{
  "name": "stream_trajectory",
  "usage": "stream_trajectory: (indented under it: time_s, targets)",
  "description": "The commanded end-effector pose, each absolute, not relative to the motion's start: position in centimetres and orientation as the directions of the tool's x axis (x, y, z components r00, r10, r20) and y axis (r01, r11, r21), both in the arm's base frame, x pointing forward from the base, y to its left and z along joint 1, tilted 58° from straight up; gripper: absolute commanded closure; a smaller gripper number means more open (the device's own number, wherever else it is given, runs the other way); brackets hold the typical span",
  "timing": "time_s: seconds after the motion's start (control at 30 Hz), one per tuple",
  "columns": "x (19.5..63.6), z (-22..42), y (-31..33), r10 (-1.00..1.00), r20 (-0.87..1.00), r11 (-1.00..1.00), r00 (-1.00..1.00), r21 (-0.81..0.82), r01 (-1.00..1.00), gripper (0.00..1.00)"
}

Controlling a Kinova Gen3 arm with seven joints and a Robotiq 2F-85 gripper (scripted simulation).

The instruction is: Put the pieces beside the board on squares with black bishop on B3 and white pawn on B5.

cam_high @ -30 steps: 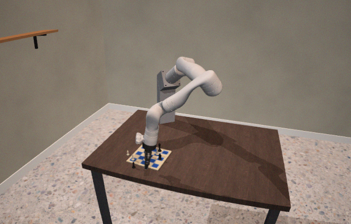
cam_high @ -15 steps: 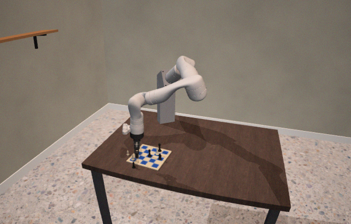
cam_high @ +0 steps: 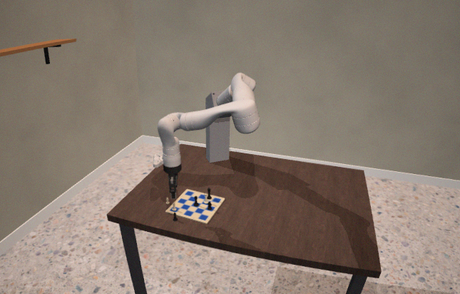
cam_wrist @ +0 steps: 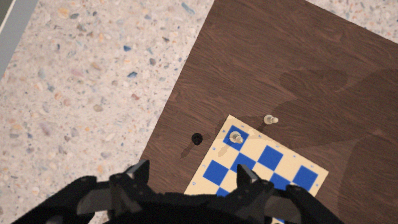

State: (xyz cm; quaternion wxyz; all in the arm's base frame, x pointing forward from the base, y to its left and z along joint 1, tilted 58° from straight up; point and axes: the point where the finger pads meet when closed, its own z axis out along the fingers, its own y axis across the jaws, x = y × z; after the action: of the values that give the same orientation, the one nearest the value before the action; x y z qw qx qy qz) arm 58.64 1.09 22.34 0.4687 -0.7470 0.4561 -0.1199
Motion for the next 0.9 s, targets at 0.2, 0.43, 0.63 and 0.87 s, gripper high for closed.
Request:
stream_trajectory:
  time_s: [0.2, 0.43, 0.63, 0.87]
  targets:
    - [58.4, 22.2, 0.3, -0.795, -0.253, -0.139, 0.551, -0.809, -0.572, 0.00]
    - [58.4, 22.2, 0.3, -0.795, -0.253, -0.139, 0.551, -0.809, -0.572, 0.00]
    - [58.4, 22.2, 0.3, -0.795, -0.253, -0.139, 0.551, -0.809, -0.572, 0.00]
    - [60.6, 20.2, 2.5, -0.795, -0.255, -0.138, 0.550, -0.808, -0.573, 0.00]
